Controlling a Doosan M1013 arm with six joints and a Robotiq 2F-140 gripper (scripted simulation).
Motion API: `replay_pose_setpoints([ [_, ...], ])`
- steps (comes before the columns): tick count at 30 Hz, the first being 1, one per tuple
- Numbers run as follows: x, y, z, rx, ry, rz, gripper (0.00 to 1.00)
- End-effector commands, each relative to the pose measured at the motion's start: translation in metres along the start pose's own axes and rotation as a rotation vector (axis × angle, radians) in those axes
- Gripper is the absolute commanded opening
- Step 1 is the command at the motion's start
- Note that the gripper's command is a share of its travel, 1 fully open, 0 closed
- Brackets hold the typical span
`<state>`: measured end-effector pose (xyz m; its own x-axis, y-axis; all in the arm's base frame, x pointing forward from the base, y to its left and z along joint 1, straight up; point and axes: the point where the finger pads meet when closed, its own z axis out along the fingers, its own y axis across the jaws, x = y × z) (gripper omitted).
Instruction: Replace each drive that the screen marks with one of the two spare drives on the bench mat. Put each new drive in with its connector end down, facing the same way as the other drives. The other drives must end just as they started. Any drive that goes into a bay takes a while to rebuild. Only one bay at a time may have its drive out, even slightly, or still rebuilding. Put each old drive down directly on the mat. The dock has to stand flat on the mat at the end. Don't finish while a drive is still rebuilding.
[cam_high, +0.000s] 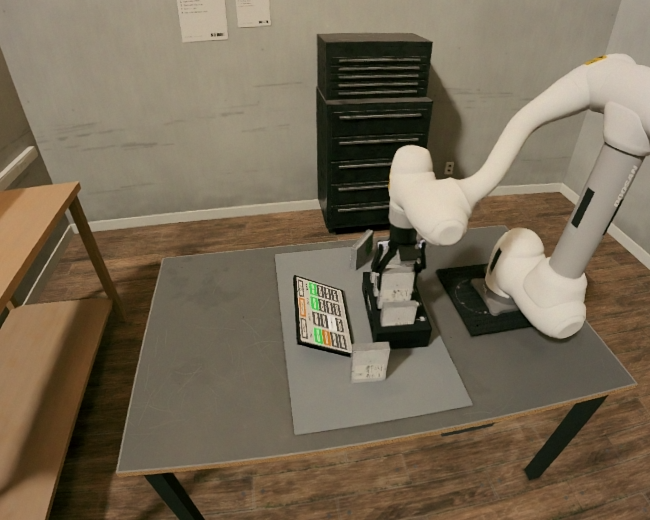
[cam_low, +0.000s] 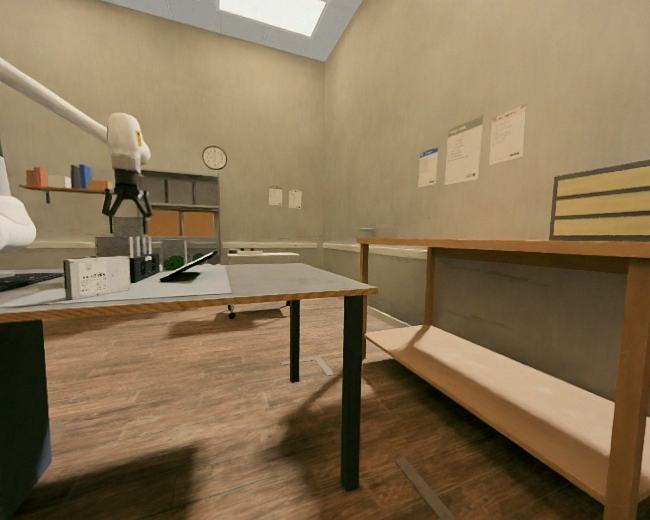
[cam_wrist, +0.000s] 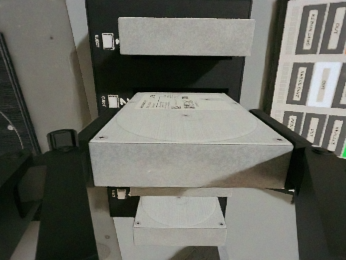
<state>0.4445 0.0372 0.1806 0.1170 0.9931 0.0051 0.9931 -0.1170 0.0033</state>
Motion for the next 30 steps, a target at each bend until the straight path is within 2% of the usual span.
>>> replay_pose_setpoints([
  [1,0.000,0.000,0.001,-0.001,0.001,0.000,0.10],
  [30,0.000,0.000,0.011,-0.001,0.001,0.000,0.10],
])
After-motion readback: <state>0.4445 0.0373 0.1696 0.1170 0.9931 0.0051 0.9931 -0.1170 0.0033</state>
